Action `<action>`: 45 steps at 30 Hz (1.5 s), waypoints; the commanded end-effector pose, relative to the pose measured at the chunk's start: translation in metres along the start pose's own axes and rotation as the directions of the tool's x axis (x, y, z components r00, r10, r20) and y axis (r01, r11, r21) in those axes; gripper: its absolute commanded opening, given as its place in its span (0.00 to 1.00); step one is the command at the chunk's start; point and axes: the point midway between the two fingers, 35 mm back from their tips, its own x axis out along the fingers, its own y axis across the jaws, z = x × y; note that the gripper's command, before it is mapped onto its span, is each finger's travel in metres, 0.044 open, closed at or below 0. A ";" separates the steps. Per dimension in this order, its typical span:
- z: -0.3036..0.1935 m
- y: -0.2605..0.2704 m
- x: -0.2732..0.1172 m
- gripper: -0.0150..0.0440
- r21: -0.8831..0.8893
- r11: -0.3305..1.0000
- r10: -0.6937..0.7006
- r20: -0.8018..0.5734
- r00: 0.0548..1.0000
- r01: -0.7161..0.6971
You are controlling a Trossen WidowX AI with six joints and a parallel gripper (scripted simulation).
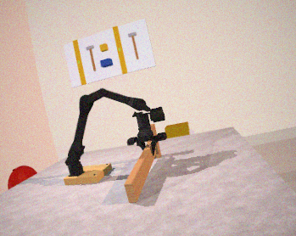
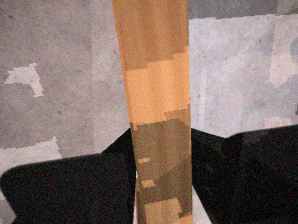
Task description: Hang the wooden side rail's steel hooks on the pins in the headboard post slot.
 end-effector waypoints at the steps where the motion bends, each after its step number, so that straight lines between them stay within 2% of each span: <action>1: -0.003 0.003 -0.003 0.25 0.001 1.000 0.012 -0.005 1.000 -0.012; 45: -0.007 0.000 -0.004 0.25 0.001 1.000 0.012 -0.005 1.000 -0.012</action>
